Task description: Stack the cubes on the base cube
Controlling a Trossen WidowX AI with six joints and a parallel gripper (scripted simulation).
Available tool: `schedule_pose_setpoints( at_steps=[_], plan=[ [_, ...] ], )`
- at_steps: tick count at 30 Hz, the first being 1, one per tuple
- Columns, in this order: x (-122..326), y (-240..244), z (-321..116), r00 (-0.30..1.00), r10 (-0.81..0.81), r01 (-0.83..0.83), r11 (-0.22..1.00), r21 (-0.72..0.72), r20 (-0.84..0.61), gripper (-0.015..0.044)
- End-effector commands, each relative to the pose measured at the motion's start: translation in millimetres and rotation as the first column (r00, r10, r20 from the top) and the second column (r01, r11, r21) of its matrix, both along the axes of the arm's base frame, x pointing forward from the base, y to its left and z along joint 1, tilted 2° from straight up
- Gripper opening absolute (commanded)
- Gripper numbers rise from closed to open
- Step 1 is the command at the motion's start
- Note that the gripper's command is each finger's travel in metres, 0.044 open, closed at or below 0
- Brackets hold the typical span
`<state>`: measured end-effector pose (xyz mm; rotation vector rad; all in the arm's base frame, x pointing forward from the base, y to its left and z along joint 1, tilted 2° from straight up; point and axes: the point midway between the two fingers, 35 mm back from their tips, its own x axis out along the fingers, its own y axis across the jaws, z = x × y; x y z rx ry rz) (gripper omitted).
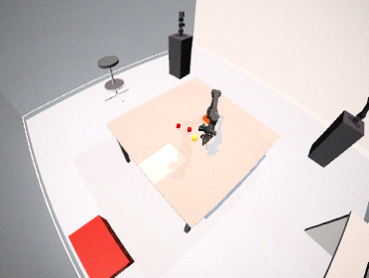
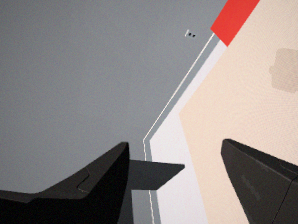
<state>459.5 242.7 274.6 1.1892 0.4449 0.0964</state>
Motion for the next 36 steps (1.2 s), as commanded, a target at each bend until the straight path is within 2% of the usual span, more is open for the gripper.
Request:
schedule_pose_setpoints(
  at_steps=[1,10,20,26,31,36],
  plan=[
    [2,-49,-28,0.991,-0.055,0.041,0.993,-0.111,-0.120,0.0265],
    [-34,-172,-101,0.860,-0.216,0.062,0.943,-0.326,-0.462,0.0265],
    [-135,-271,-150,0.530,-0.310,-0.004,0.930,-0.368,-0.789,0.0265],
    [-203,-299,-159,0.304,-0.281,-0.024,0.953,-0.302,-0.910,0.0265],
    [-205,-299,-160,0.297,-0.279,-0.024,0.954,-0.299,-0.913,0.0265],
    [-203,-299,-194,0.297,-0.279,-0.024,0.954,-0.299,-0.913,0.0265]
  ],
)
